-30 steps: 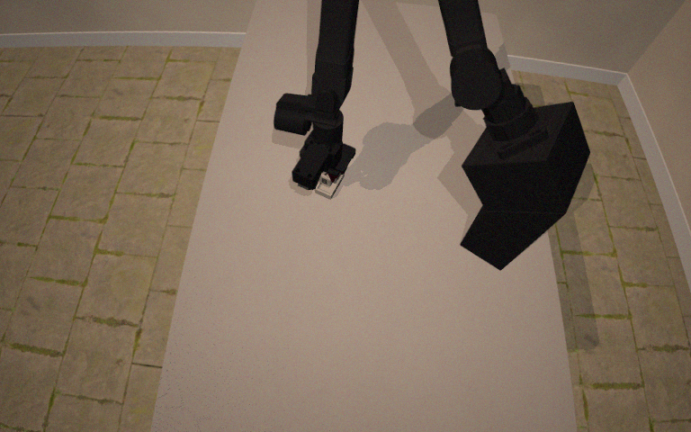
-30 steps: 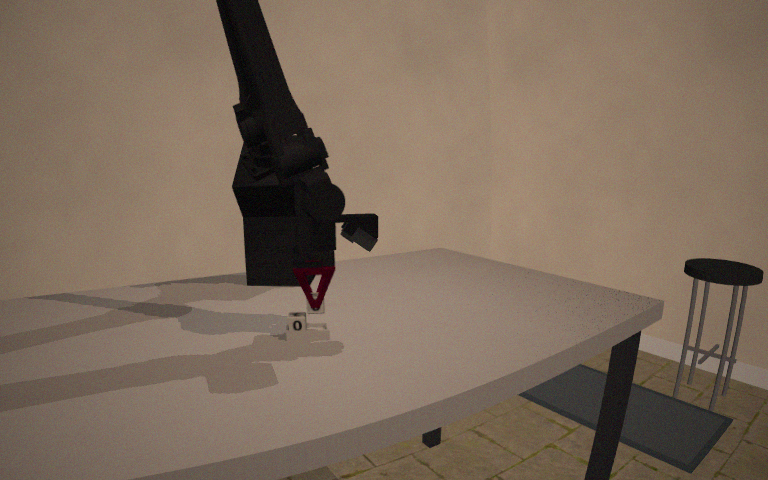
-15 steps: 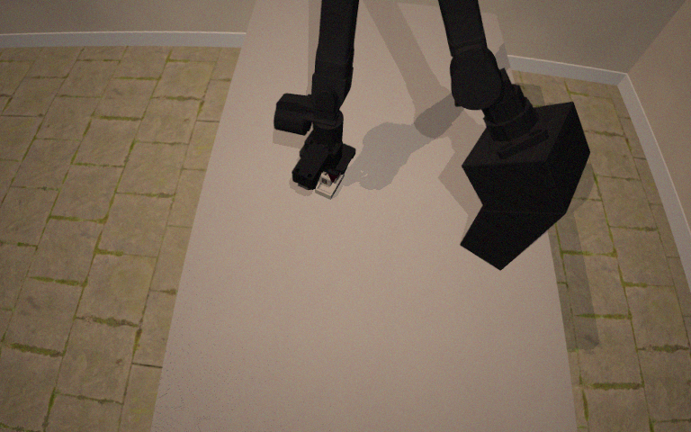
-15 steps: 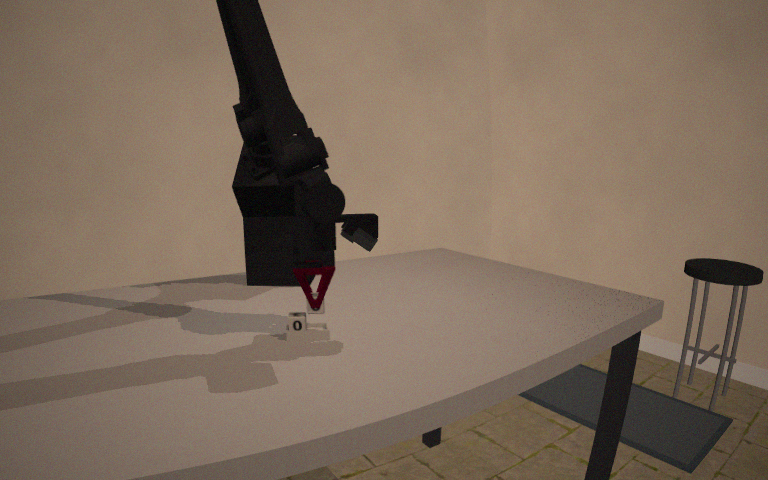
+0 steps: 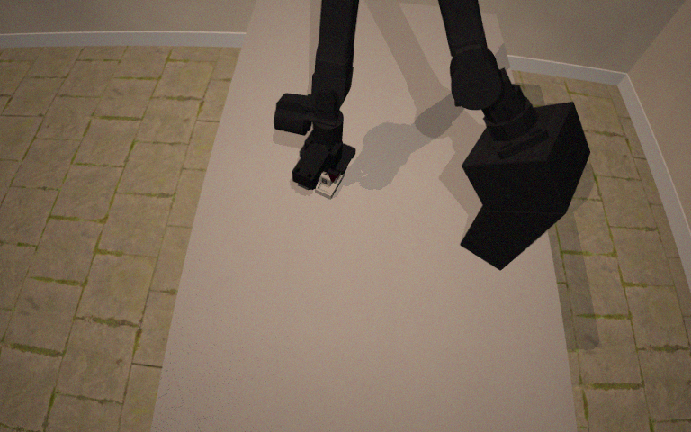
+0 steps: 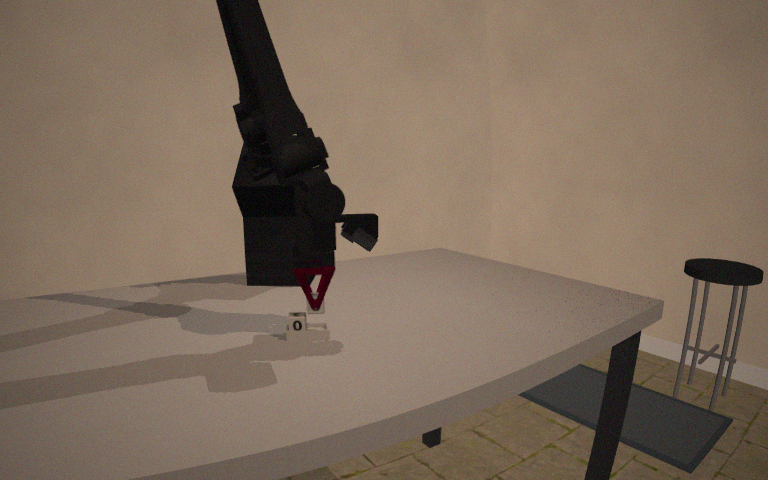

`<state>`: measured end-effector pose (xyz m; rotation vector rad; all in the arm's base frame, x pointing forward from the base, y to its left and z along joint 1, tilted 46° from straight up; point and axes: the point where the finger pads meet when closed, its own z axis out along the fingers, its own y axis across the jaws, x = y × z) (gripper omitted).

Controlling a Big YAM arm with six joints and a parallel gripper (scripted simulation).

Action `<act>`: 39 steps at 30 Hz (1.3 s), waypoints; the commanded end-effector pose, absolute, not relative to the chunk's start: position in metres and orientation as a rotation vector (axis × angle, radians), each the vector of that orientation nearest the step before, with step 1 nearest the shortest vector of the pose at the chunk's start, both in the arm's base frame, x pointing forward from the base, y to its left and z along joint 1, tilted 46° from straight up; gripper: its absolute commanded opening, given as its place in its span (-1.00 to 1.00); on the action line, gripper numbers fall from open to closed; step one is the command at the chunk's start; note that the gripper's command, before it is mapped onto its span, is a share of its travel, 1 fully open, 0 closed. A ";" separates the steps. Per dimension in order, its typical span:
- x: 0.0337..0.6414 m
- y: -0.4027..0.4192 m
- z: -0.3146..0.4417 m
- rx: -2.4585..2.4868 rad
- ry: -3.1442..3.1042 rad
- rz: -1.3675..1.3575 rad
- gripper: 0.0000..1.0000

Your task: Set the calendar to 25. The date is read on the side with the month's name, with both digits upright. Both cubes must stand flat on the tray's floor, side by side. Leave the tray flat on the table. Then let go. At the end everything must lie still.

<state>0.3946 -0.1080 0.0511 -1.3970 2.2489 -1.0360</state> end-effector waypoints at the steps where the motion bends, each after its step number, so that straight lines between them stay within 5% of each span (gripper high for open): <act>1: 0.402 -0.112 0.056 -1.385 2.235 -1.049 -0.48; 39: 0.399 -0.111 0.053 -1.400 2.244 -1.040 -0.48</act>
